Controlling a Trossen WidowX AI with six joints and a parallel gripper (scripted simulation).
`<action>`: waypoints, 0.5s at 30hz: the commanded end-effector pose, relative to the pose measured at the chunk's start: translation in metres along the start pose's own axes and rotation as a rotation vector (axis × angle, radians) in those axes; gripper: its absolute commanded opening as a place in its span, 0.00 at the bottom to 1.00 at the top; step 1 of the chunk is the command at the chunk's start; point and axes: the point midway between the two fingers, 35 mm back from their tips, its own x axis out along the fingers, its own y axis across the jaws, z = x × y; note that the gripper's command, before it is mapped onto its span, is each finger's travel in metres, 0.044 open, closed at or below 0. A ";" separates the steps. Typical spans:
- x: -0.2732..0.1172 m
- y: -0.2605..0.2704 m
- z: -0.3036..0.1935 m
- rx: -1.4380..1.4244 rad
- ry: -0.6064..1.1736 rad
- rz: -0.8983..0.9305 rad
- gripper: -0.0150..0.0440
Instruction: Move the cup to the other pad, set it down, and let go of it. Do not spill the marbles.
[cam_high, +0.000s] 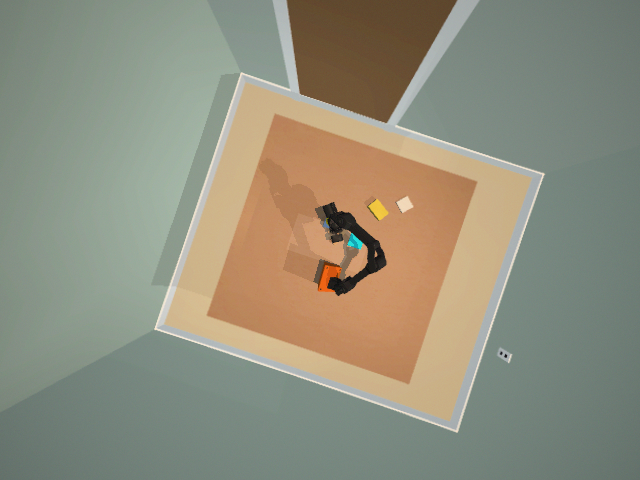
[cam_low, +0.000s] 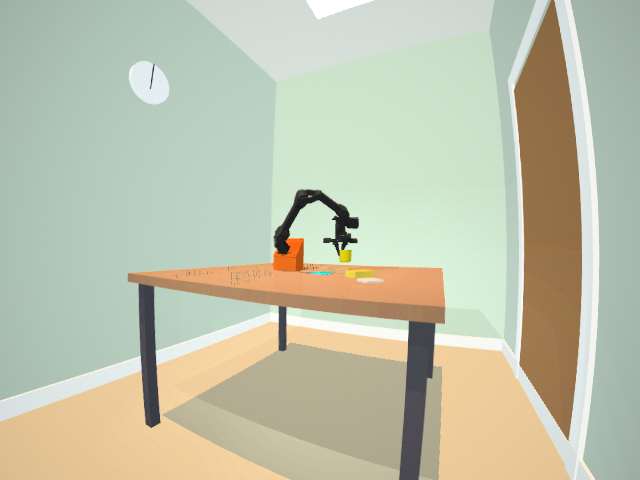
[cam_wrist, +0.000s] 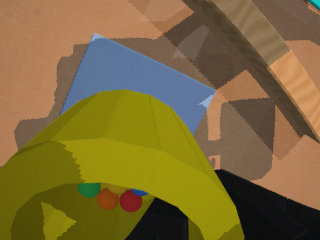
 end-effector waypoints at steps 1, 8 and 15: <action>-0.001 -0.006 0.006 0.001 0.000 0.001 0.25; -0.001 -0.016 0.015 0.004 0.001 0.000 0.25; -0.001 -0.026 0.023 0.005 0.002 -0.001 0.25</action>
